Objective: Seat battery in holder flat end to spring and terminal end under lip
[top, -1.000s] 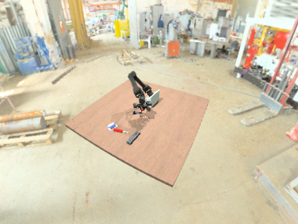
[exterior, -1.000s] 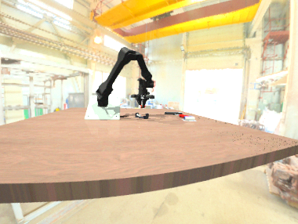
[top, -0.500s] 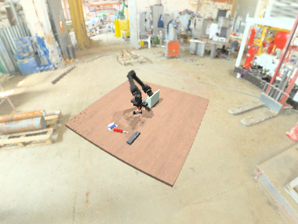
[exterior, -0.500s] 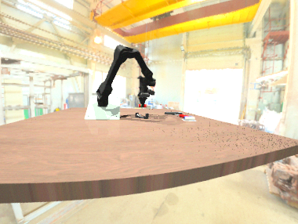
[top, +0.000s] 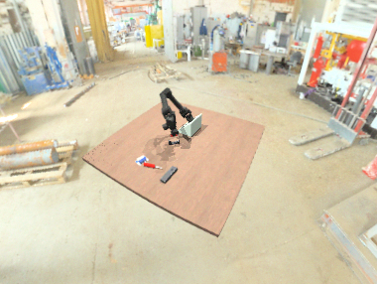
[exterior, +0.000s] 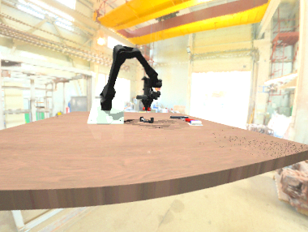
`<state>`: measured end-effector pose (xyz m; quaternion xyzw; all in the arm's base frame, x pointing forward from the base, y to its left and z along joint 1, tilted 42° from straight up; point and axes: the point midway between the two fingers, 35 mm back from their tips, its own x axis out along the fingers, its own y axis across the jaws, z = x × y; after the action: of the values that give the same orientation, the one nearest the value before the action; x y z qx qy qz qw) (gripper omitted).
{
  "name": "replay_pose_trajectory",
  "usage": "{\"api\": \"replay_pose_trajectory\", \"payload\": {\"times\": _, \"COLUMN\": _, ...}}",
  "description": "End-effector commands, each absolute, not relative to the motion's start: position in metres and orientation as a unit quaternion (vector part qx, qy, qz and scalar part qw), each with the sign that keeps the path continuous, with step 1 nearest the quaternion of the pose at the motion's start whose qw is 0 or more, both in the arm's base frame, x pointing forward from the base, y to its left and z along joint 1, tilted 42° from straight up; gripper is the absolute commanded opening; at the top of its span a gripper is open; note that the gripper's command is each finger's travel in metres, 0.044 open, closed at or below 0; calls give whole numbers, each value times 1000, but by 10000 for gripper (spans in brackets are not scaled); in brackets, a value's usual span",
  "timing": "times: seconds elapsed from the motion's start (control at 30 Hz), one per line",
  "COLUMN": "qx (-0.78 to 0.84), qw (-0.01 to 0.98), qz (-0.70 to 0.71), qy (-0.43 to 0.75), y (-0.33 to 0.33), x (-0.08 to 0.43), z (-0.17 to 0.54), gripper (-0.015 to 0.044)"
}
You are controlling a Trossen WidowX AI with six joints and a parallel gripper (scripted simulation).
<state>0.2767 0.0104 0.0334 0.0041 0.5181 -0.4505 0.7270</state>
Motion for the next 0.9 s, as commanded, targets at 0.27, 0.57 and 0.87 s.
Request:
{"api": "replay_pose_trajectory", "payload": {"times": 0.27, "qx": 11, "qw": 742, "qz": -462, "qy": 486, "y": 1, "x": 278, "z": 27, "gripper": 83}}
{"api": "replay_pose_trajectory", "payload": {"times": 0.57, "qx": -22, "qw": 776, "qz": -454, "qy": 437, "y": -16, "x": 282, "z": 12, "gripper": 83}}
{"api": "replay_pose_trajectory", "payload": {"times": 0.87, "qx": -37, "qw": 793, "qz": -448, "qy": 412, "y": -24, "x": 282, "z": 8, "gripper": 83}}
